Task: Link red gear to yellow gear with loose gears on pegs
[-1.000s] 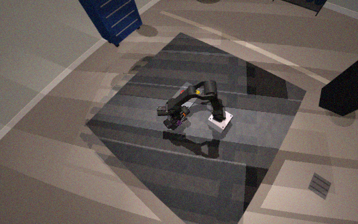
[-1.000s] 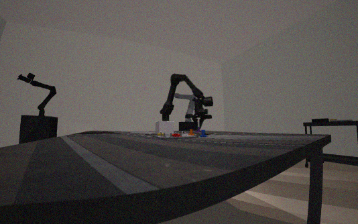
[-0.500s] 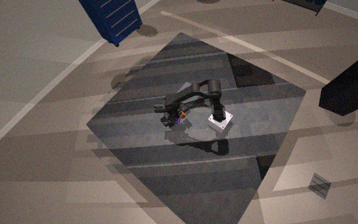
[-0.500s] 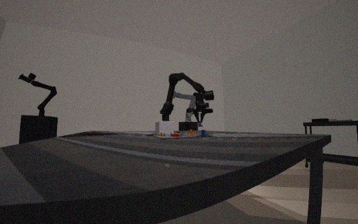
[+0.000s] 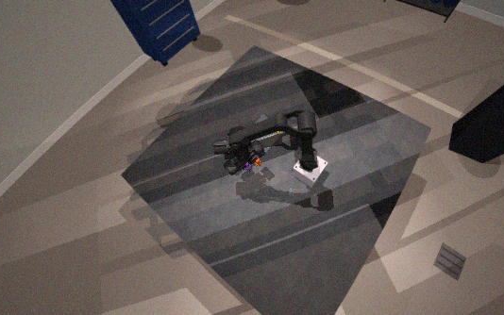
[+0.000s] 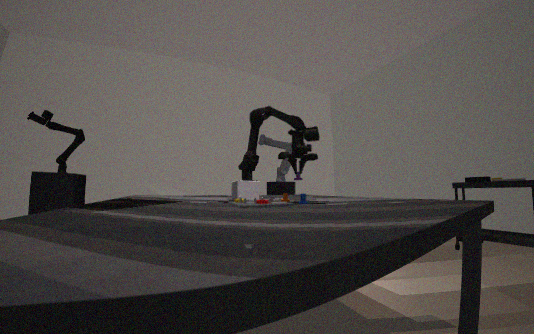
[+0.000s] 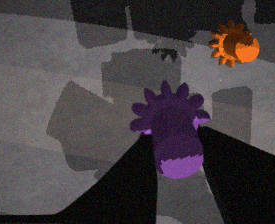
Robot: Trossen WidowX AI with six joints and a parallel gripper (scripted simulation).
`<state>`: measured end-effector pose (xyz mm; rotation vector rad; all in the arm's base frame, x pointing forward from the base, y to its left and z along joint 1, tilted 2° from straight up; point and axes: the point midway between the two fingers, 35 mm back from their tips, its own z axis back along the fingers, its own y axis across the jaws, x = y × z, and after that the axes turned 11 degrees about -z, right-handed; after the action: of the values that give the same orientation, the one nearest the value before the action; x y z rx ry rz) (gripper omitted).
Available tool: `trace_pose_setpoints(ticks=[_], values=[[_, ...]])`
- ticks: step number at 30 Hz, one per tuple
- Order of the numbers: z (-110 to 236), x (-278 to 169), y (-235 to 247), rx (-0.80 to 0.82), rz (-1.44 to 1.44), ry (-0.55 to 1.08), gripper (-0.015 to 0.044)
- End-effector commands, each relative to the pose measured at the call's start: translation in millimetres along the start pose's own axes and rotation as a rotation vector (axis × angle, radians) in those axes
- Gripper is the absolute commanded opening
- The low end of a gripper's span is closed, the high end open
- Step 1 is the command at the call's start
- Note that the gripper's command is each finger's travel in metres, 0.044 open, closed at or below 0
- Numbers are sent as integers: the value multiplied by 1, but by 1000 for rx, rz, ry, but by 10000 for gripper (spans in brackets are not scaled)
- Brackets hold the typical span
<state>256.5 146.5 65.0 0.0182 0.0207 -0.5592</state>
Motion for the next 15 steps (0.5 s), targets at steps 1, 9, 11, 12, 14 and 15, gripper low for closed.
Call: trace_pose_setpoints(ticks=[1,9,11,12,14,15], values=[[13,1,2,9,5,-2,0],[36,-1,-1,7,7,0,0],[42,-1,-2,6,7,0,0],[43,-2,-3,6,7,0,0],[44,-1,-3,6,7,0,0],[43,-1,-3,6,7,0,0]])
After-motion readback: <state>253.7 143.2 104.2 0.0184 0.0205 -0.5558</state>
